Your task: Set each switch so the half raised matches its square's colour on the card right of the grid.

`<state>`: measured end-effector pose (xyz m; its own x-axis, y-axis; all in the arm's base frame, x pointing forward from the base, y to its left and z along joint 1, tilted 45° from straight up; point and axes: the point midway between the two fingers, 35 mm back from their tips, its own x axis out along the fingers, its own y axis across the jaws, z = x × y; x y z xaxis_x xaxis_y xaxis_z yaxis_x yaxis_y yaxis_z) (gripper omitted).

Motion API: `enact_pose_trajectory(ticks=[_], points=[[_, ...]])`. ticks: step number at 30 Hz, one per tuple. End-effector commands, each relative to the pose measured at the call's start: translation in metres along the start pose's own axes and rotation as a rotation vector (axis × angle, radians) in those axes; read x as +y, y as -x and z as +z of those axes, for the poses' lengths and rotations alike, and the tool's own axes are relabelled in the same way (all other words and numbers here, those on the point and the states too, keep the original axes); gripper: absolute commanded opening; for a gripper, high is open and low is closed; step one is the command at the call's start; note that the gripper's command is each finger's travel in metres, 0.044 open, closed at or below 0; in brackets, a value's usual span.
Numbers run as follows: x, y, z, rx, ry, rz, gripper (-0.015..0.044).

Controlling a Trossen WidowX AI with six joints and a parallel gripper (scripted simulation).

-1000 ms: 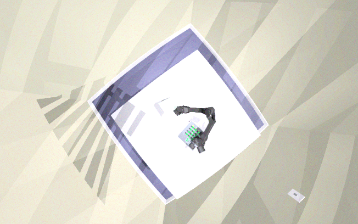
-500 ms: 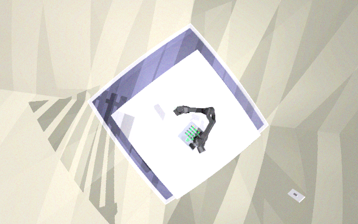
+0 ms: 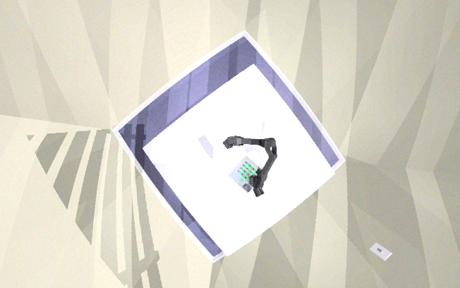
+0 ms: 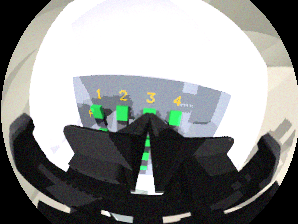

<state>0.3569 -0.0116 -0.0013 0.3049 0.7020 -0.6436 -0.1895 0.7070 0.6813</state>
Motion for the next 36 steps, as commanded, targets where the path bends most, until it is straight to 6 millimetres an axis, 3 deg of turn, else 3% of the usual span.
enact_pose_trajectory(ticks=[1,4,8,10,15,21,26,30,36], points=[[0.000,-0.001,0.000,0.000,-0.006,0.002,0.0000],[0.000,0.002,0.000,0.000,-0.001,0.000,0.0000],[-0.001,0.053,-0.002,-0.019,-0.005,-0.002,0.0000],[-0.001,0.064,-0.003,-0.024,-0.006,-0.001,0.0000],[0.000,0.064,-0.004,-0.024,-0.007,-0.001,0.0000],[0.030,0.063,-0.042,-0.022,-0.009,0.000,0.0000],[0.031,0.060,-0.043,-0.020,-0.009,0.000,0.0000],[0.032,0.027,-0.041,0.003,-0.009,0.002,0.0000],[0.032,0.026,-0.041,0.003,-0.009,0.002,0.0000]])
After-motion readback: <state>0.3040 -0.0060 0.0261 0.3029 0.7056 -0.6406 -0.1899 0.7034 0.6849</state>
